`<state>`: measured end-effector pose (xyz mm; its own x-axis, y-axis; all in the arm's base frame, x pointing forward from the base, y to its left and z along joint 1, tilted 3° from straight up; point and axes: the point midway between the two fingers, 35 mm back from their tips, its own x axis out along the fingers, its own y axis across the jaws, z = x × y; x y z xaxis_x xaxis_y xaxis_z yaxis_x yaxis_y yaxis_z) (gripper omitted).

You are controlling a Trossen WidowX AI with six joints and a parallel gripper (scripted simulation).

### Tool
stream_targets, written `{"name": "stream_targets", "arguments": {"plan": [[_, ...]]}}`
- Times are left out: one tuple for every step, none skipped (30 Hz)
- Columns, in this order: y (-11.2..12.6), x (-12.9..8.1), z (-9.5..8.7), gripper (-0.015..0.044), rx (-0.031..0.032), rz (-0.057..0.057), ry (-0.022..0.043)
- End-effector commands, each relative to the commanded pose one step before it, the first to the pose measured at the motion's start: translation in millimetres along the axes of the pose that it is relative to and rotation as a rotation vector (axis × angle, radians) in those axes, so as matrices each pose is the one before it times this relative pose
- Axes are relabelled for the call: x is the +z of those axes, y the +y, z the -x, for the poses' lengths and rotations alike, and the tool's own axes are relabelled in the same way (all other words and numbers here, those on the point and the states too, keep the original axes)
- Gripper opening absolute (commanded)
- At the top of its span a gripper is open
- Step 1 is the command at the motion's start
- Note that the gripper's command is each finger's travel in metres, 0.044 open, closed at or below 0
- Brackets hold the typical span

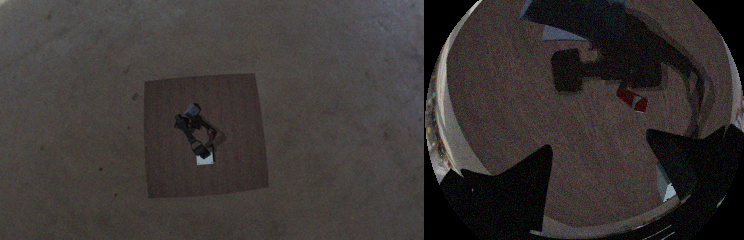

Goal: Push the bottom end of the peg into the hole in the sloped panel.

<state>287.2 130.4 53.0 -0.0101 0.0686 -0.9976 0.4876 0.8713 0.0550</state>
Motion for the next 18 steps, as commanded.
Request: {"name": "stream_targets", "arguments": {"plan": [[-16.51,8.0,1.58,0.044,-0.03174,-0.1021,-0.02188],[-4.47,3.06,0.71,0.044,-0.00731,-0.0318,-0.00732],[-4.41,3.12,0.66,0.044,-0.00724,-0.0317,-0.00738],[-4.36,3.19,0.61,0.044,-0.00718,-0.0317,-0.00744],[-4.27,3.22,0.56,0.044,-0.00706,-0.0314,-0.00743],[-3.29,2.57,0.4,0.044,-0.00547,-0.0245,-0.00585],[-1.9,2.09,0.22,0.044,-0.00326,-0.0147,-0.00358],[-0.63,0.7,0.07,0.044,-0.00109,-0.0049,-0.00119],[0.0,0.0,0.0,0.044,0.0,0.0,0.0],[0.0,0.0,0.0,0.044,0.0,0.0,0.0],[0.03,0.02,-0.28,0.044,0.0,0.0,0.0],[0.05,0.03,-0.54,0.044,0.0,0.0,0.0],[0.08,0.04,-0.8,0.044,0.0,0.0,0.0],[0.1,0.05,-1.07,0.044,0.0,0.0,0.0],[0.12,0.07,-1.33,0.044,0.0,0.0,-0.00001],[0.14,0.07,-1.56,0.044,0.00001,0.0,-0.00001],[0.13,0.07,-1.65,0.044,0.0,0.0,-0.00001],[0.13,0.07,-1.66,0.044,0.0,0.0,-0.00001]]}}
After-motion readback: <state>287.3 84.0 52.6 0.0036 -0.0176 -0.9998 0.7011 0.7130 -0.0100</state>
